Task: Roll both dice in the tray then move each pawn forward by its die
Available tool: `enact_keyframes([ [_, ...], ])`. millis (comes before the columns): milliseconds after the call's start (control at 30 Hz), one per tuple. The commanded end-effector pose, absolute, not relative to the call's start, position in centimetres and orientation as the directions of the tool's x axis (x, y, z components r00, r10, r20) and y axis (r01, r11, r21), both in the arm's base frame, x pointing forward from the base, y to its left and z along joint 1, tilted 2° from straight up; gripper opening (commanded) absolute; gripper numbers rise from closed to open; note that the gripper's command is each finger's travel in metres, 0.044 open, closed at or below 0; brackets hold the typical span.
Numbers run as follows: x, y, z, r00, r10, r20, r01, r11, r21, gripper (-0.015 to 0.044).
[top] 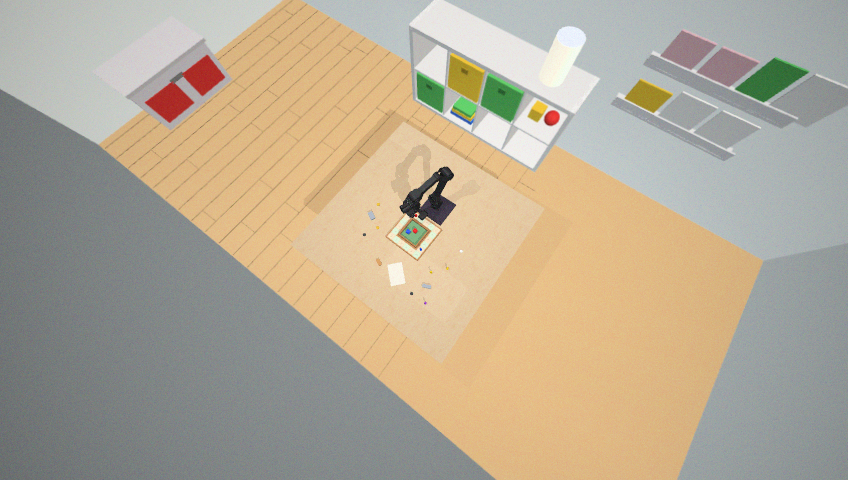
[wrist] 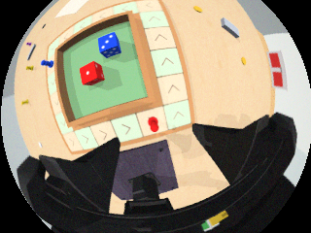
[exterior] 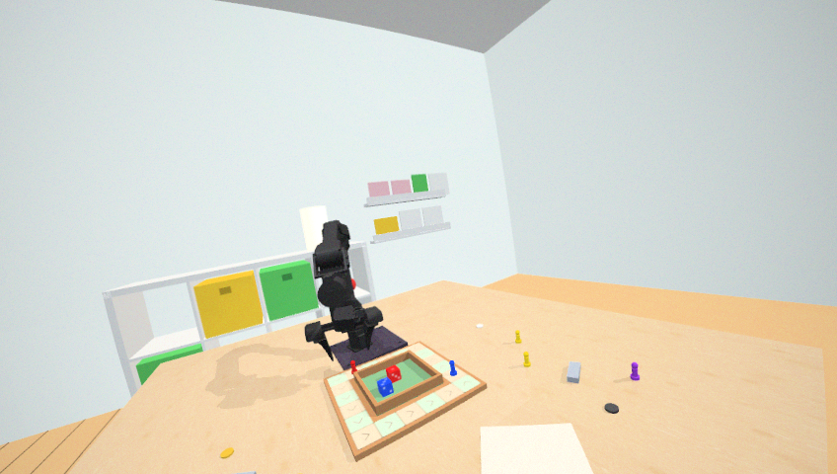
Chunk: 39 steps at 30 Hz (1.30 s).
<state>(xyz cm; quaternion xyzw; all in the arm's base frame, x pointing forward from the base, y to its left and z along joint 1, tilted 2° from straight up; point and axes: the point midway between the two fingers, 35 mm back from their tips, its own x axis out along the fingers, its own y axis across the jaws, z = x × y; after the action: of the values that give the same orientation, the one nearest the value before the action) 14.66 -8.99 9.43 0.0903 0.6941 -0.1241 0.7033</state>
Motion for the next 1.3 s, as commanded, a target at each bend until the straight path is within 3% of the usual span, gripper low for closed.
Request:
enact_keyframes([
  [0,14.5,-8.9,10.3,0.005,-0.050,-0.999,0.303,0.952,-0.046,0.0440],
  [300,20.9,-7.4,11.7,0.022,-0.062,-0.998,0.248,0.967,-0.054,0.0204],
  [733,35.2,5.1,11.0,0.025,-0.034,-0.999,0.094,0.995,-0.032,0.0200],
  [1267,35.7,5.4,9.3,0.023,-0.036,-0.999,0.091,0.995,-0.034,0.0200],
])
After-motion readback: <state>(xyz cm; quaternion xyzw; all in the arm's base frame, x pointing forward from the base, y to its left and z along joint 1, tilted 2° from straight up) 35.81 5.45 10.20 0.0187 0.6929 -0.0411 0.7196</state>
